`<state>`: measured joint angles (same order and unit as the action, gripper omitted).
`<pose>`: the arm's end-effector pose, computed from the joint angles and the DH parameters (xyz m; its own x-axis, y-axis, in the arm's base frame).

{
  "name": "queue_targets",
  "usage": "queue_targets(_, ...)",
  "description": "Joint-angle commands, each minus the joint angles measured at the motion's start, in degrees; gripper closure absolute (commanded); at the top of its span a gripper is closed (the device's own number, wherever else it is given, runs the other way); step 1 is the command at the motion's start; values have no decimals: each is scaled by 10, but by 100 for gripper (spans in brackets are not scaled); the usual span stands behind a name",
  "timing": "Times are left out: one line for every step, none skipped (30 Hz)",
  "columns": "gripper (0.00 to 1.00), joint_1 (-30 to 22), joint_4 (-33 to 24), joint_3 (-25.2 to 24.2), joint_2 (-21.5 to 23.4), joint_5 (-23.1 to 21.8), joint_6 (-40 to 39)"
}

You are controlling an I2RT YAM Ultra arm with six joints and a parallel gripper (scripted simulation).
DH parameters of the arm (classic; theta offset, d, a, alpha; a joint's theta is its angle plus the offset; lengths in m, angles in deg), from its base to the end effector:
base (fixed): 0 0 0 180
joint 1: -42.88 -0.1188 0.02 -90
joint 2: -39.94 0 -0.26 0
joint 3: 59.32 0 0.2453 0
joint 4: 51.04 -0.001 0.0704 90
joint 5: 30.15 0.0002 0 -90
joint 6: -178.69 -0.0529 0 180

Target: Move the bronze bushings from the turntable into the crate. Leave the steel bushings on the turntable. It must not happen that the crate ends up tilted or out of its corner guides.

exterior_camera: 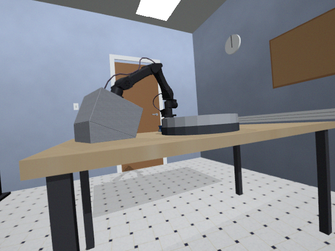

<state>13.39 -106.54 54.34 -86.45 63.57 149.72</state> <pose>0.4008 0.2238 0.1596 0.0199 -0.9917 -0.1269 -0.9350 0.0265 -0.3537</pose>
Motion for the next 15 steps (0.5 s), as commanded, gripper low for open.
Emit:
queue_targets(100, -8, 1, 16, -7, -4, -3)
queue_targets(100, -8, 1, 16, -7, -4, -3)
queue_targets(100, -8, 1, 16, -7, -4, -3)
queue_targets(100, -8, 1, 16, -7, -4, -3)
queue_targets(100, -8, 1, 16, -7, -4, -3)
queue_targets(100, -8, 1, 16, -7, -5, -3)
queue_targets(100, -8, 0, 16, -7, -5, -2)
queue_targets(100, -7, -1, 16, -7, -5, -1)
queue_targets(100, -6, -2, 16, -6, -6, 0)
queue_targets(100, -4, -3, 17, -4, -6, 1)
queue_targets(100, -3, -4, 17, -3, -7, 2)
queue_targets(100, -1, -5, 17, -1, -7, 3)
queue_targets(100, 0, -6, 17, 0, -7, 4)
queue_targets(100, 1, -7, 17, 1, -7, 5)
queue_targets(100, 1, -7, 17, 1, -7, 4)
